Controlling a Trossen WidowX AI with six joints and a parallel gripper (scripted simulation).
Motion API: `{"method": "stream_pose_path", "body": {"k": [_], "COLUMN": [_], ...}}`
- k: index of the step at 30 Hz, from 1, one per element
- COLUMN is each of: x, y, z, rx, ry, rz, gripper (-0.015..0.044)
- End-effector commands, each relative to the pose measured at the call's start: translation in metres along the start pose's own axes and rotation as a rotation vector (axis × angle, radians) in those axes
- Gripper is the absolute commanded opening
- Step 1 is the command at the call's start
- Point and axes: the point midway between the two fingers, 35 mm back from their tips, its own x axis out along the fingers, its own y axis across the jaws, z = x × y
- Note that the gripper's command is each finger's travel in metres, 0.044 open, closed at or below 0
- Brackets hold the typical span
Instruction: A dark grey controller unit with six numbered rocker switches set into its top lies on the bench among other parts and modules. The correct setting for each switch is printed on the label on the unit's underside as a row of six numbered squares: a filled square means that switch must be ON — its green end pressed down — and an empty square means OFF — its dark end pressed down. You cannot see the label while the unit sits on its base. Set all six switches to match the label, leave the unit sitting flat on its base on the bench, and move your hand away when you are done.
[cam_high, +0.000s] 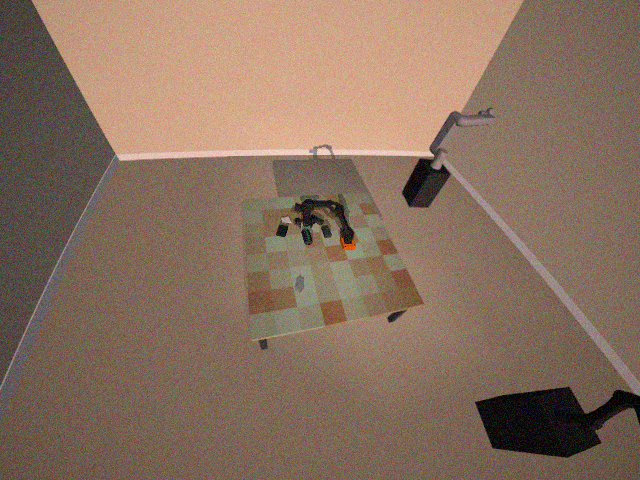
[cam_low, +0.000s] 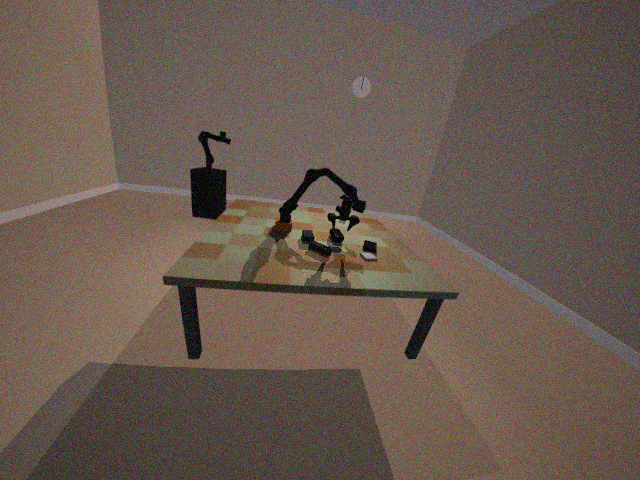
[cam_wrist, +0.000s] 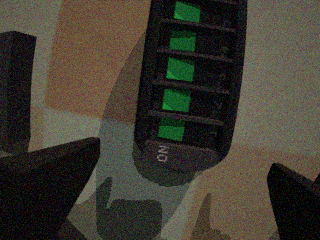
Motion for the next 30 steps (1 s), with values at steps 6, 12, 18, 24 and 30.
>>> {"method": "stream_pose_path", "body": {"k": [6,12,18,24,30], "x": [0.018,0.027,0.037,0.046,0.049], "y": [0.001,0.001,0.001,0.002,0.002], "z": [-0.002,-0.004,-0.005,-0.006,-0.006], "rx": [0.0,0.0,0.0,0.0,0.0], "ry": [-0.01,-0.01,-0.01,-0.01,-0.01], "rz": [0.006,0.006,0.006,0.006,0.006], "gripper": [0.044,0.044,0.044,0.044,0.0361]}}
